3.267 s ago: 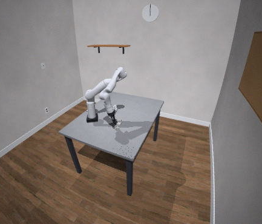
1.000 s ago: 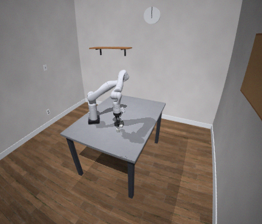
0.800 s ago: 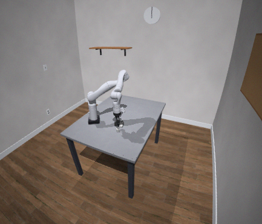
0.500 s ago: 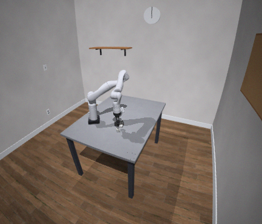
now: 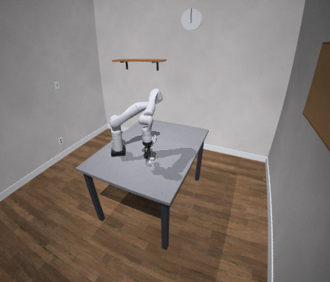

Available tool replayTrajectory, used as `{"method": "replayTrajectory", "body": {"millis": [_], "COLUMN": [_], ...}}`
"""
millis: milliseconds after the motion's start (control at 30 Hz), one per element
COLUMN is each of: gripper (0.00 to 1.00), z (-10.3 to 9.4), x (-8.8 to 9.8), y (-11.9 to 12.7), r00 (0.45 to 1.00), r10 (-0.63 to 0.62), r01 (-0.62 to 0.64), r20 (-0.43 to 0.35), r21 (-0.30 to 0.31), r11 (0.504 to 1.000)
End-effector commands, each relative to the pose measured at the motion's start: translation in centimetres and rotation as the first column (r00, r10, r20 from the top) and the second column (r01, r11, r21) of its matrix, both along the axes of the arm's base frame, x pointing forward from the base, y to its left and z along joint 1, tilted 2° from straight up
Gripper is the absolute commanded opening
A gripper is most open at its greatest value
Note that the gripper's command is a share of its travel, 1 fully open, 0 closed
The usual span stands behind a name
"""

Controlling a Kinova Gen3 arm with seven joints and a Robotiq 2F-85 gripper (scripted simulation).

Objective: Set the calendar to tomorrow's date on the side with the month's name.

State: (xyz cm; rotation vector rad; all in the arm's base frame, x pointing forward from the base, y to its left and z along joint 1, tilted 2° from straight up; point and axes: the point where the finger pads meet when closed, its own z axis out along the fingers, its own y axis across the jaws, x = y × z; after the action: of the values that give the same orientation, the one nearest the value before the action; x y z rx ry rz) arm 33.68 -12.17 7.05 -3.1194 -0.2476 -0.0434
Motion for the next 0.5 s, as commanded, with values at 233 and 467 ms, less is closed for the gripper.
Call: {"method": "replayTrajectory", "body": {"millis": [233,467], "gripper": [1.00,1.00], "z": [0.13,0.32], "x": [-0.10,-0.15], "y": [-0.12,-0.15], "r00": [0.976,0.888], "r10": [-0.217,-0.459], "r01": [0.217,0.459], "r20": [-0.006,-0.011], "r21": [0.002,0.007], "r11": [0.976,0.888]}}
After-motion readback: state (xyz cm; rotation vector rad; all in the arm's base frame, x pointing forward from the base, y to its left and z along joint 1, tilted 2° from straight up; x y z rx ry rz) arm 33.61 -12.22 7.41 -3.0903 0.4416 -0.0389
